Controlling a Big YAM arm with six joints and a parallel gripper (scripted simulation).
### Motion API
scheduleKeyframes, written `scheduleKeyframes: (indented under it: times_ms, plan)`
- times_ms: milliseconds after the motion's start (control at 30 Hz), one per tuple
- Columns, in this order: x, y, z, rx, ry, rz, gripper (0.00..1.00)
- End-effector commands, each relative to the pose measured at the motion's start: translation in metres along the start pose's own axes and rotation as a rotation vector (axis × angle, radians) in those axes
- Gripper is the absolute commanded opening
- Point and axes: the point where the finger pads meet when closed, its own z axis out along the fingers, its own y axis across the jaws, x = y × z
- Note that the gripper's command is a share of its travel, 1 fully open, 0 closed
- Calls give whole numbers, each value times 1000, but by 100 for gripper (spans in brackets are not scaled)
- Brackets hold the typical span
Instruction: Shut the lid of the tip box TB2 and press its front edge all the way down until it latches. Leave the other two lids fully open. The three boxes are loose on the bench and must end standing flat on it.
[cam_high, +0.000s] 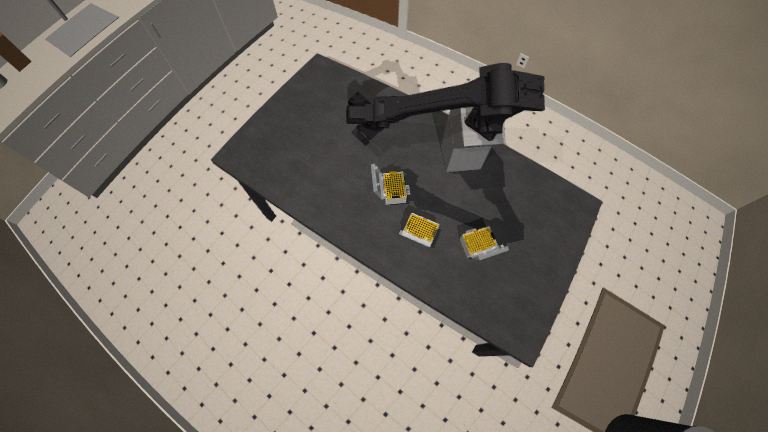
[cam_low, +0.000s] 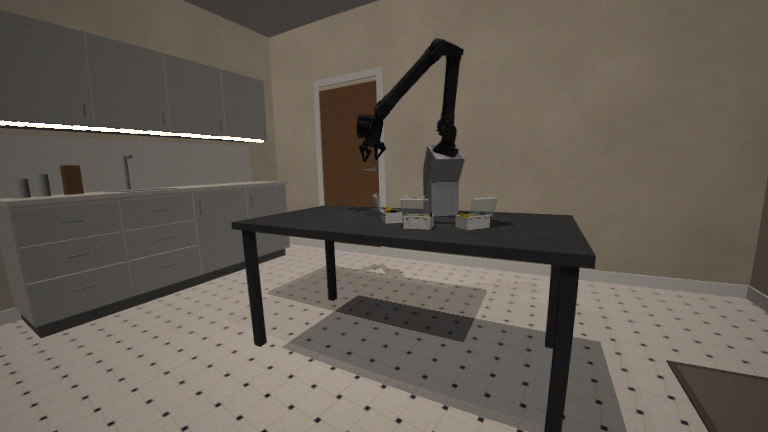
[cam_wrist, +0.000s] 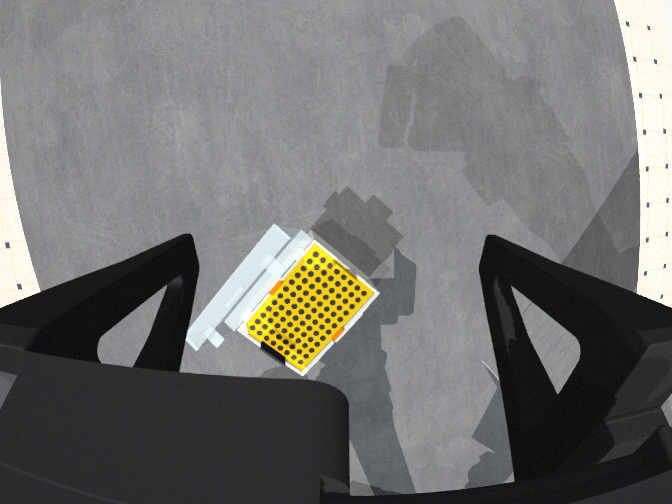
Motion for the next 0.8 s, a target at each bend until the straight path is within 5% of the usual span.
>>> scheduleKeyframes:
  times_ms: [0, 533, 600, 767]
  plan:
    - [-4, 3, -3, -7, -10, 1, 100]
    - [-4, 3, -3, -7, -10, 1, 100]
    - [8, 11, -4, -47, -56, -72, 100]
    - [32, 14, 0, -72, -78, -103, 100]
